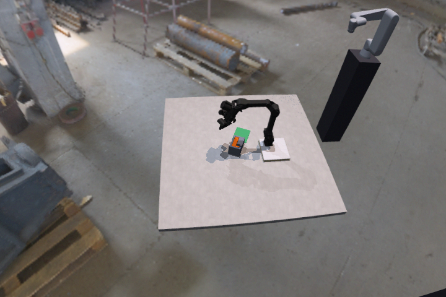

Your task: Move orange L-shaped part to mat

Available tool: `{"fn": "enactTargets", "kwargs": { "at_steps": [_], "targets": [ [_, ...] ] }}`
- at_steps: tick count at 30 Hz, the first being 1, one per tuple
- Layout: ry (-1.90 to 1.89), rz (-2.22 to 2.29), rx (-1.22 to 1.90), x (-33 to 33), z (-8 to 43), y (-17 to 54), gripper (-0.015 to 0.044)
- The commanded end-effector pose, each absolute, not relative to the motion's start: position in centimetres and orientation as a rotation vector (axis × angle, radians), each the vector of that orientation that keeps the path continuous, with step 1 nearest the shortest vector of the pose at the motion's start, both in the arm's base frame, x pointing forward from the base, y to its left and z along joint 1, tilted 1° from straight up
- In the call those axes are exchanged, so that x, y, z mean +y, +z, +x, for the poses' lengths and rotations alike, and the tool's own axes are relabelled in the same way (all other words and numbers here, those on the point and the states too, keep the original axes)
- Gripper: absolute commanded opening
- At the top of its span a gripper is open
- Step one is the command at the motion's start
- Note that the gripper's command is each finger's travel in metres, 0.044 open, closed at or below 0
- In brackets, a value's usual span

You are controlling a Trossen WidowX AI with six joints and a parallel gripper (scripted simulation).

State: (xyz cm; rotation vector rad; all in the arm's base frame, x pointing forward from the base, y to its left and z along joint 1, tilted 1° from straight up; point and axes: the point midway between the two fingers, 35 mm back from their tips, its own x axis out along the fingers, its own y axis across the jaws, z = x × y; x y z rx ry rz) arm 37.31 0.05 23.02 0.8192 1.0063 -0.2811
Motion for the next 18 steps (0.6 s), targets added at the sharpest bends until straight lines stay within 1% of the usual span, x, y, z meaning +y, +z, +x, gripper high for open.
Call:
{"fn": "enactTargets", "kwargs": {
  "at_steps": [1,5,12,18],
  "targets": [
    [-0.291,0.619,1.268,4.1,33.9,19.1,0.0180],
    [-0.291,0.354,1.517,7.3,29.3,16.2,0.0180],
    [-0.291,0.340,1.529,7.4,29.2,15.5,0.0180],
    [-0.290,0.340,1.529,7.6,29.4,10.2,0.0180]
  ]
}}
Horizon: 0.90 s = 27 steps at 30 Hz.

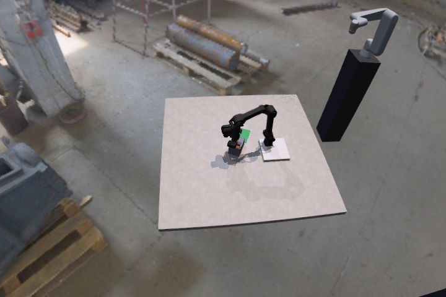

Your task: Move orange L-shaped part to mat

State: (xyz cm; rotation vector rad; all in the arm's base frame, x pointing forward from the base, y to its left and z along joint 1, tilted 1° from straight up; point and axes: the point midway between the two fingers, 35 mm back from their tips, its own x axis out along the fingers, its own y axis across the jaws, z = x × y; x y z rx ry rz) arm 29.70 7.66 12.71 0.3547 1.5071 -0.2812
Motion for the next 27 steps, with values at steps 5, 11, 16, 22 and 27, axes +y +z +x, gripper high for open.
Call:
{"fn": "enactTargets", "kwargs": {
  "at_steps": [5,11,16,22,27],
  "targets": [
    [-0.290,0.340,1.529,7.6,29.3,8.7,0.0180],
    [-0.290,0.340,1.529,7.6,29.3,8.2,0.0180],
    [-0.290,0.340,1.529,7.6,29.3,7.4,0.0180],
    [-0.290,0.340,1.529,7.6,29.4,6.4,0.0180],
    [-0.290,0.340,1.529,7.7,29.3,5.5,0.0180]
  ]
}}
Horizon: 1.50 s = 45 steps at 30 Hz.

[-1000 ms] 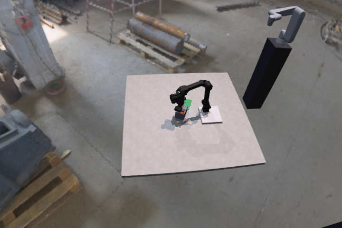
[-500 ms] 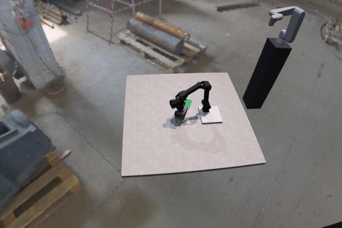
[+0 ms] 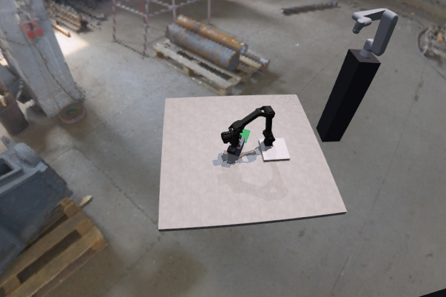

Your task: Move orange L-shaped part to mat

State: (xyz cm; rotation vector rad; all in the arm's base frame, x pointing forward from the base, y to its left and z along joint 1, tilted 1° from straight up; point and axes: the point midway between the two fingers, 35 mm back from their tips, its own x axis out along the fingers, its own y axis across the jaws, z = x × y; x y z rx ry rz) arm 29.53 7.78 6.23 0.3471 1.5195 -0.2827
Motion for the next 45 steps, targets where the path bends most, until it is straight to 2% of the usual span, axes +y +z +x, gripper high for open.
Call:
{"fn": "enactTargets", "kwargs": {
  "at_steps": [1,35,45],
  "targets": [
    [-0.290,0.340,1.529,7.7,29.3,5.4,0.0180],
    [-0.290,0.341,1.529,8.7,29.8,6.6,0.0180],
    [-0.290,0.340,1.529,7.4,29.1,15.9,0.0180]
  ]
}}
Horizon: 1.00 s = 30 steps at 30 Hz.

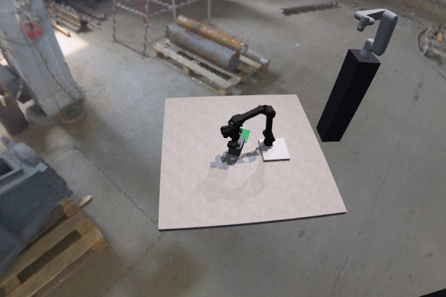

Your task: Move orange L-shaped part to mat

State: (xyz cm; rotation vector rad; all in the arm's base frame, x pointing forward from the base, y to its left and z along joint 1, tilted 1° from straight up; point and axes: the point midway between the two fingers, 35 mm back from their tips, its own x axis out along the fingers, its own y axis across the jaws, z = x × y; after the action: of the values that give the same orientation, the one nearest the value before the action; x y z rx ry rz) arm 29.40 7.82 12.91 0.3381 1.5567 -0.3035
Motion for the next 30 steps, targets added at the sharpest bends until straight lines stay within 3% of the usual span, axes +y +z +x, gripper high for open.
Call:
{"fn": "enactTargets", "kwargs": {
  "at_steps": [1,28,30],
  "targets": [
    [-0.291,0.340,1.529,7.37,29.08,16.14,0.0180],
    [-0.289,0.352,1.519,7.50,29.31,15.90,0.0180],
    [-0.258,0.320,1.523,7.29,29.28,15.91,0.0233]
  ]
}}
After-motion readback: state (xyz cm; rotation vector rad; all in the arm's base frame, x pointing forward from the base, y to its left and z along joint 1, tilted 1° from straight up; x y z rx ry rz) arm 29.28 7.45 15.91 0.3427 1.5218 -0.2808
